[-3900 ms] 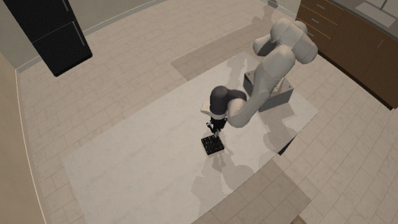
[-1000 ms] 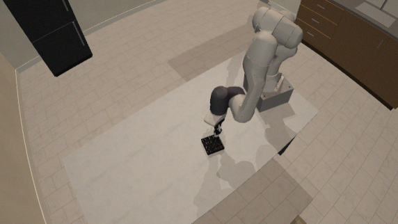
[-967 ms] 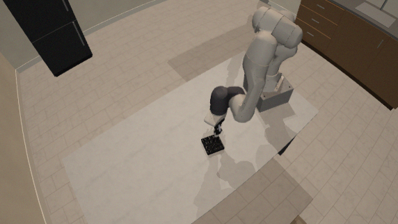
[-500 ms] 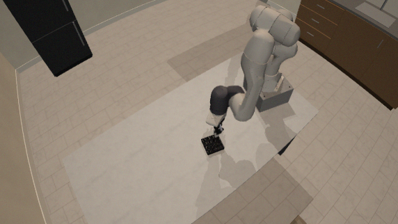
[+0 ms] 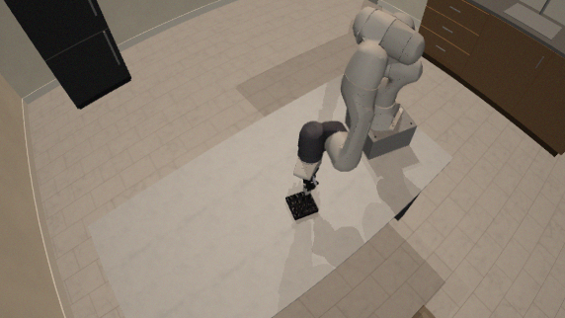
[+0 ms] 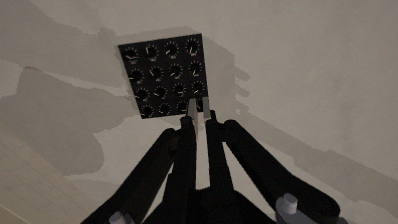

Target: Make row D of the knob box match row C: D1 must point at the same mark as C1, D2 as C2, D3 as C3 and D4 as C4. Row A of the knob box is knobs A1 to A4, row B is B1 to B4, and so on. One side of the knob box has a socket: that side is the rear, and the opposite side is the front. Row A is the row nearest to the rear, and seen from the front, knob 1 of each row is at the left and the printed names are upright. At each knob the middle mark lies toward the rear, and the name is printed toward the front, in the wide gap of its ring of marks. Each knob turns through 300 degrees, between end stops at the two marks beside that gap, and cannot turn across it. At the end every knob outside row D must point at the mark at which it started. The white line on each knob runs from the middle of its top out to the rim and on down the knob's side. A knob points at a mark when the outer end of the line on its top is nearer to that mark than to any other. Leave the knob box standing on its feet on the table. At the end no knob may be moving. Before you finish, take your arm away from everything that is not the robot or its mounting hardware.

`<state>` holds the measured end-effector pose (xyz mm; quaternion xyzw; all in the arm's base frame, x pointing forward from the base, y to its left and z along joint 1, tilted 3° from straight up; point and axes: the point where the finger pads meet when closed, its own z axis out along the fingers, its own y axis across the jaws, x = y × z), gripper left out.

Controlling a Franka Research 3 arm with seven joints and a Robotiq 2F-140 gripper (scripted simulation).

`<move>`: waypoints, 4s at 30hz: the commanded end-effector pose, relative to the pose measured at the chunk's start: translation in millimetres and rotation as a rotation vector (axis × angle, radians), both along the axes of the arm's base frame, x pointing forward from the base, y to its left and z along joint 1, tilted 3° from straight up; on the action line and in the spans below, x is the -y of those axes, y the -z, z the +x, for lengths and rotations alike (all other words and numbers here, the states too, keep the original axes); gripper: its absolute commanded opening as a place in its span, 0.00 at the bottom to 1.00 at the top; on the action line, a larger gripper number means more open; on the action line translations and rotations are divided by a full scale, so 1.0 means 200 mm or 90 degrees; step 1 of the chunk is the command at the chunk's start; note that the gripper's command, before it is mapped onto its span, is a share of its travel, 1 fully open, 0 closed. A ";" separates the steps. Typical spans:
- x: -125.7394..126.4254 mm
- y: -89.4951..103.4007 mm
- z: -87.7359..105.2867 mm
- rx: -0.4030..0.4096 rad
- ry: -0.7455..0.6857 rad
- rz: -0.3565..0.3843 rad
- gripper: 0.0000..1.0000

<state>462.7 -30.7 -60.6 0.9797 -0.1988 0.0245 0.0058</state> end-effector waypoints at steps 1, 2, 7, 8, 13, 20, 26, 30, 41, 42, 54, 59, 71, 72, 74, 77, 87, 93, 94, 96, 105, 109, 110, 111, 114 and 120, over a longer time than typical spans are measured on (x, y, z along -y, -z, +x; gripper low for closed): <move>0.00 0.00 0.00 0.002 -0.017 -0.002 0.05; 0.00 0.00 0.00 0.002 -0.017 -0.002 0.05; 0.00 0.00 0.00 0.002 -0.017 -0.002 0.05; 0.00 0.00 0.00 0.002 -0.017 -0.002 0.05; 0.00 0.00 0.00 0.002 -0.017 -0.002 0.12; 0.00 0.00 0.00 0.002 -0.017 -0.002 0.12; 0.00 0.00 0.00 0.002 -0.017 -0.002 0.12; 0.00 0.00 0.00 0.002 -0.017 -0.002 0.12; 0.00 -0.04 0.00 0.002 -0.017 -0.002 0.12; 0.00 -0.04 0.00 0.002 -0.017 -0.002 0.12; -0.01 -0.18 -0.01 0.002 -0.017 -0.002 0.12; -0.01 -0.19 -0.01 0.002 -0.017 -0.002 0.12; -0.01 -0.19 -0.01 0.002 -0.014 -0.002 0.12; 0.00 -0.19 -0.01 0.001 -0.008 -0.002 0.12; 0.00 -0.18 -0.01 0.000 0.023 -0.001 0.12; 0.00 -0.18 -0.02 -0.002 0.049 0.000 0.12; 0.01 -0.16 -0.05 -0.008 0.197 0.004 0.12; 0.01 -0.16 -0.05 -0.010 0.241 0.004 0.12; 0.01 -0.16 -0.06 -0.011 0.269 0.005 0.12; 0.02 -0.15 -0.06 -0.011 0.290 0.005 0.12; 0.02 -0.15 -0.07 -0.014 0.386 0.005 0.12; 0.02 -0.15 -0.08 -0.014 0.418 0.005 0.12; 0.02 -0.15 -0.08 -0.014 0.418 0.005 0.12; 0.03 -0.14 -0.08 -0.014 0.446 0.005 0.12; 0.03 -0.14 -0.09 -0.015 0.477 0.006 0.12; 0.03 -0.14 -0.09 -0.015 0.540 0.006 0.12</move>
